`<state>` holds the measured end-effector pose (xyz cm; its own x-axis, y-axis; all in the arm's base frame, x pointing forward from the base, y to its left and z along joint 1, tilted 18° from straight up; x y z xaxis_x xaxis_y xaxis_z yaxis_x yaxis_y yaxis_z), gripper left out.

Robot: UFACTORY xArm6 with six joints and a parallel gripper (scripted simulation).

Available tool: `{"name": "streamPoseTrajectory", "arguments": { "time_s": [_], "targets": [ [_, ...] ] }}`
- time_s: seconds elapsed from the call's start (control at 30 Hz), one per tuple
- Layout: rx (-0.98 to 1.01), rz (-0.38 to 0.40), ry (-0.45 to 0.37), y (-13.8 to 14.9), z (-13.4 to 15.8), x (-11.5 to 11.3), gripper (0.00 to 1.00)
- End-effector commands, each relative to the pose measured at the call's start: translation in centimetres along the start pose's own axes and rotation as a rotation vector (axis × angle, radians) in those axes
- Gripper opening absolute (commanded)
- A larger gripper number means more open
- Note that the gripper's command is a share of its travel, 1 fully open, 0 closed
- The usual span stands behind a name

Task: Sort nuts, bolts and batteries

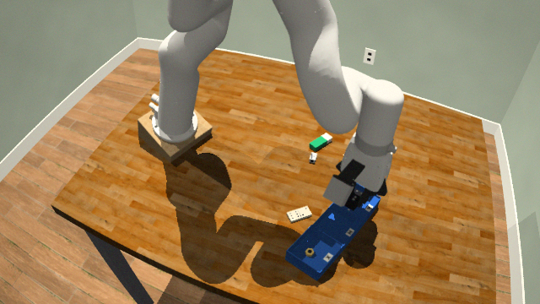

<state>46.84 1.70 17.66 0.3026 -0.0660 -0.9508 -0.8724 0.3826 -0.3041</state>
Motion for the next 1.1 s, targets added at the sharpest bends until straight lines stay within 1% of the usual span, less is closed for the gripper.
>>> {"name": "streamPoseTrajectory", "arguments": {
  "time_s": [0.0, 0.37, 1.07],
  "targets": [
    [0.0, -0.003, -0.002, -0.1, 0.1, -0.1, 0.33],
    [0.0, -0.003, -0.002, -0.1, 0.1, -0.1, 0.33],
    [0.0, -0.003, -0.002, -0.1, 0.1, -2.5, 0.33]
  ]
}}
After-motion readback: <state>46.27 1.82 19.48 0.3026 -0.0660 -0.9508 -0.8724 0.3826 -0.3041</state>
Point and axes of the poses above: the point where the finger pads meet when closed, its own x axis out along the fingers, its own y axis across the jaws, z = x × y, the point moved 3 cm from there along -x, back along the fingers, and after that the axes turned 11 degrees about x, right-handed, at the moved point
